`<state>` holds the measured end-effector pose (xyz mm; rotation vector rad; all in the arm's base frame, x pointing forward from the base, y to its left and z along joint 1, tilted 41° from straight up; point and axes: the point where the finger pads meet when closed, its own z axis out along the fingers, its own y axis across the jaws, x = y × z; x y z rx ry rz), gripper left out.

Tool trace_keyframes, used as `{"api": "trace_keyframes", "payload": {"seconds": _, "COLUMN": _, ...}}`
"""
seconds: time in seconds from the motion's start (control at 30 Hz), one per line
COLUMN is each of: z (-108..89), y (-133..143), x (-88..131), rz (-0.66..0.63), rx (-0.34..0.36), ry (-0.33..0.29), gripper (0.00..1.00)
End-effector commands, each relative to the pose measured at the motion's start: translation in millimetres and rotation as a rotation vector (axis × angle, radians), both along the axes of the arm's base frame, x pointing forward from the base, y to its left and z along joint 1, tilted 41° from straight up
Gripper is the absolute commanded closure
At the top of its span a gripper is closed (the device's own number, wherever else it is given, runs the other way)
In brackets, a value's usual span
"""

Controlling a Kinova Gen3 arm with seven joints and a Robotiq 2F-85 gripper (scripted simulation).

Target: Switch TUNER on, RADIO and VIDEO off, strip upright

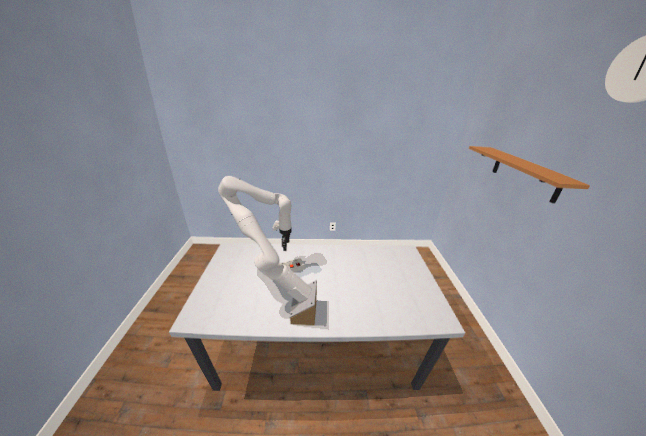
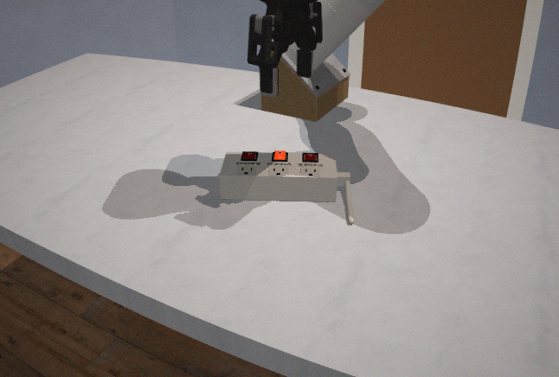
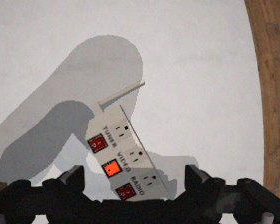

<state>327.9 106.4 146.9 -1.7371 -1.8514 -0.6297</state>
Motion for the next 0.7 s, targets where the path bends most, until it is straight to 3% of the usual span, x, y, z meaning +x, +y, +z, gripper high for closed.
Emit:
{"api": "trace_keyframes", "payload": {"seconds": 0.0, "z": -0.5, "y": 2.9, "x": -2.2, "rz": -0.039, "rx": 0.004, "ry": 0.039, "gripper": 0.00}}
{"api": "trace_keyframes", "payload": {"seconds": 0.27, "z": -2.4, "y": 4.4, "x": -5.2, "rz": -0.120, "rx": -0.001, "ry": 0.114, "gripper": 0.00}}
{"api": "trace_keyframes", "payload": {"seconds": 0.67, "z": -7.9, "y": 13.0, "x": -14.0, "rz": -0.367, "rx": -0.010, "ry": 0.342, "gripper": 0.00}}
